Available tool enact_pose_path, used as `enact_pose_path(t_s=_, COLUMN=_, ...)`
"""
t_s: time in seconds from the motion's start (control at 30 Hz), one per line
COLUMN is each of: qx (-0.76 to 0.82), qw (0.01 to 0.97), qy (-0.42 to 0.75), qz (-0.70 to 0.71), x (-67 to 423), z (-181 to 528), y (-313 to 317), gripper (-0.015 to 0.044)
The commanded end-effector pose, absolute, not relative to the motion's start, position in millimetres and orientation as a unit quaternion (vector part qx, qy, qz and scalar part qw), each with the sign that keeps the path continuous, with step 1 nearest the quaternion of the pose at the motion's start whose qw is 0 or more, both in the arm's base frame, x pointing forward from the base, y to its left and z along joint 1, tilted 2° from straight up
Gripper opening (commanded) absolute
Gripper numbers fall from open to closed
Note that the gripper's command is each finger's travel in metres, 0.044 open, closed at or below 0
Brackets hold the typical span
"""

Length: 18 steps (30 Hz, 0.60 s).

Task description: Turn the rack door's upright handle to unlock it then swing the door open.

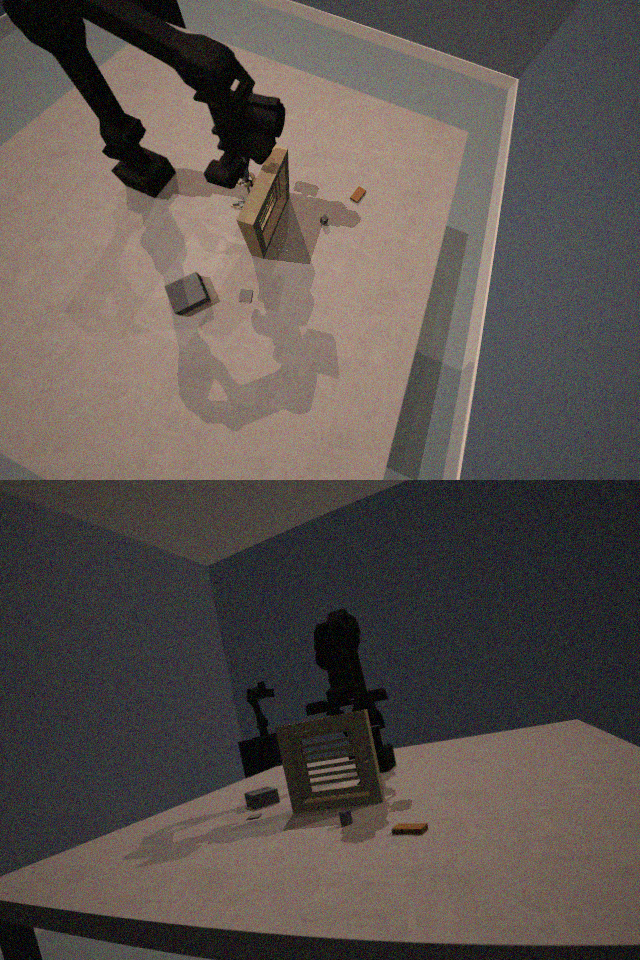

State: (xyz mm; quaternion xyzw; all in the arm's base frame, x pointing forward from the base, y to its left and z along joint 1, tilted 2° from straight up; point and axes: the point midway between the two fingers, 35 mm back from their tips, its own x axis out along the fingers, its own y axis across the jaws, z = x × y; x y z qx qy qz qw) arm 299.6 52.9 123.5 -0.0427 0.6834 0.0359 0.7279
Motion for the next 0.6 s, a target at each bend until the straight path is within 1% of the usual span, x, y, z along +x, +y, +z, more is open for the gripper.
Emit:
enact_pose_path(t_s=0.0, qx=-0.042, qw=0.728, qy=0.683, qz=0.035, x=299.9, z=123.0, y=53.0, gripper=0.004)
enact_pose_path(t_s=0.13, qx=-0.042, qw=0.728, qy=0.683, qz=0.035, x=299.9, z=123.0, y=53.0, gripper=0.0013)
enact_pose_path(t_s=0.27, qx=-0.045, qw=0.728, qy=0.683, qz=0.038, x=299.9, z=123.0, y=53.0, gripper=0.0011)
enact_pose_path(t_s=0.57, qx=-0.192, qw=0.704, qy=0.661, qz=0.176, x=299.9, z=123.0, y=53.0, gripper=0.0011)
